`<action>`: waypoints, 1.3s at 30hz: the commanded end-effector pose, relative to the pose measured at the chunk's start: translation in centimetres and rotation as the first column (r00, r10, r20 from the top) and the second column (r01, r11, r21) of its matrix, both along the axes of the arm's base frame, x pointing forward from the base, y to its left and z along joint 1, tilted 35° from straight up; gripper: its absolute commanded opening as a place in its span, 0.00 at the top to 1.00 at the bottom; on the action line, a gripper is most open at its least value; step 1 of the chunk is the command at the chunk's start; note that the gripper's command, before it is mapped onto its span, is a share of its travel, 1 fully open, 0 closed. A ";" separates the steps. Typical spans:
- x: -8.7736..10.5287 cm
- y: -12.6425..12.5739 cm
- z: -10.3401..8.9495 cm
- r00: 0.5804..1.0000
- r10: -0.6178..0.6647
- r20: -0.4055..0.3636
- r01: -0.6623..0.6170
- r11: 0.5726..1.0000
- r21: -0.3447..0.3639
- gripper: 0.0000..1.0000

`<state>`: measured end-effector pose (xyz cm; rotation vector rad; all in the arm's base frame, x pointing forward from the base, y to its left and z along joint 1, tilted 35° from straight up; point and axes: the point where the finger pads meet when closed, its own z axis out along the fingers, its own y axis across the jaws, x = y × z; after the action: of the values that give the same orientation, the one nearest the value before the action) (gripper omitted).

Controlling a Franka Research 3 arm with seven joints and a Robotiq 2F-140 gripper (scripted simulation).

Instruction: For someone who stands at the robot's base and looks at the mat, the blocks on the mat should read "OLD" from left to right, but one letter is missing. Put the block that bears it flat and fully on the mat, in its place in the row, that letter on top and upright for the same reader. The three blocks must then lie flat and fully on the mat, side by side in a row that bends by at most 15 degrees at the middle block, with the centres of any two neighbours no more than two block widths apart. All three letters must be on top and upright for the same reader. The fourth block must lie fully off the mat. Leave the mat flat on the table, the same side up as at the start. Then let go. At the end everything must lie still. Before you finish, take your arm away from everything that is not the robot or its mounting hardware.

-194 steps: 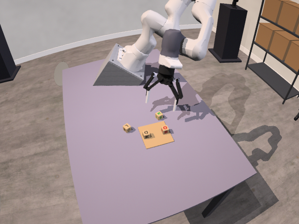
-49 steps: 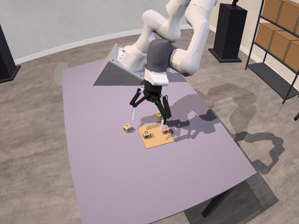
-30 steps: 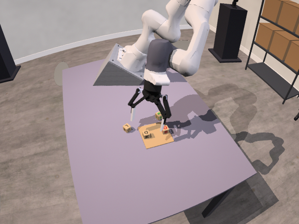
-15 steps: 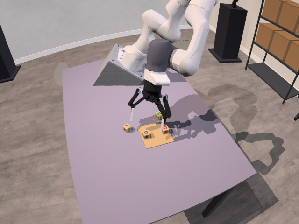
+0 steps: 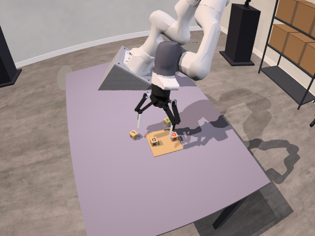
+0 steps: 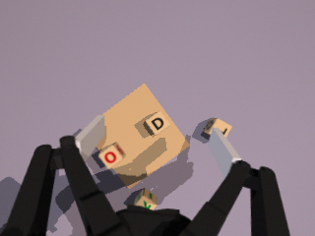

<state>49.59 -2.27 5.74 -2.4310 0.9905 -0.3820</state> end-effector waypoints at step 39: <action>-6.0 -6.3 -5.7 1.000 -0.002 0.003 0.002 1.000 -0.002 0.00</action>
<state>43.54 -8.85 0.03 -2.3684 1.1310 -0.3464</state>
